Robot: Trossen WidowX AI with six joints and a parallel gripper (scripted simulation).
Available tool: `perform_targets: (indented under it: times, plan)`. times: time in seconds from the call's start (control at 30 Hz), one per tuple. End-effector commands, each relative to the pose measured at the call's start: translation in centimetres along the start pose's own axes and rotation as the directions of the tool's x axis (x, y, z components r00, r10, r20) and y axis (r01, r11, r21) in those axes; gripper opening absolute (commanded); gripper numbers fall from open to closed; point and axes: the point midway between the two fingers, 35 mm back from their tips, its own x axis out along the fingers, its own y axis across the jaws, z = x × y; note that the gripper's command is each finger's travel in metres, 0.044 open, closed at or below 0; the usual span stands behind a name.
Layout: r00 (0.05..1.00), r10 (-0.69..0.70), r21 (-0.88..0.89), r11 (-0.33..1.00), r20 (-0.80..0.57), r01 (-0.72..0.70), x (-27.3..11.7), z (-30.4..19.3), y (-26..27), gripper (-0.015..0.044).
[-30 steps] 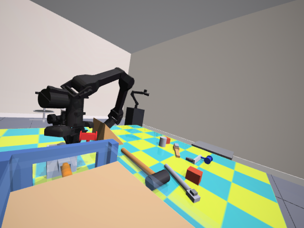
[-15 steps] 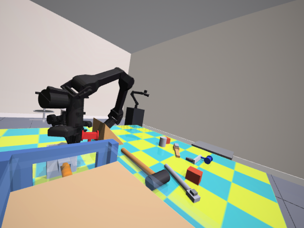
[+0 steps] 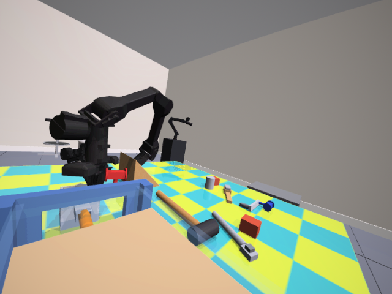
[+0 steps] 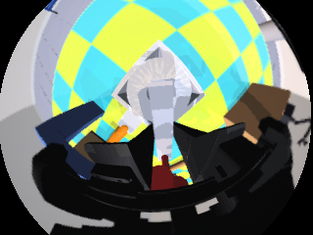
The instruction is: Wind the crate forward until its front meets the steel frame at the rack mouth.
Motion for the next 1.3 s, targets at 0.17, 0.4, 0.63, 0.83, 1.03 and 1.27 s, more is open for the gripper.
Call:
perform_targets:
  times: [0.17,0.4,0.63,0.83,1.03,1.27]
  plan:
    - [1.0,-0.001,0.027,1.0,0.01,0.001,0.41,0.03,0.16,0.0]
    - [1.0,0.001,0.052,0.999,0.011,-0.001,0.43,0.04,0.23,0.0]
    - [1.0,0.004,0.108,0.994,0.013,-0.006,0.43,0.04,0.47,0.0]
    - [1.0,0.005,0.115,0.993,0.013,-0.006,0.4,0.03,0.51,0.0]
    - [1.0,0.002,0.071,0.997,0.011,-0.003,0.38,0.02,0.34,0.0]
    - [1.0,0.002,0.071,0.997,0.011,-0.003,0.38,0.02,0.33,0.0]
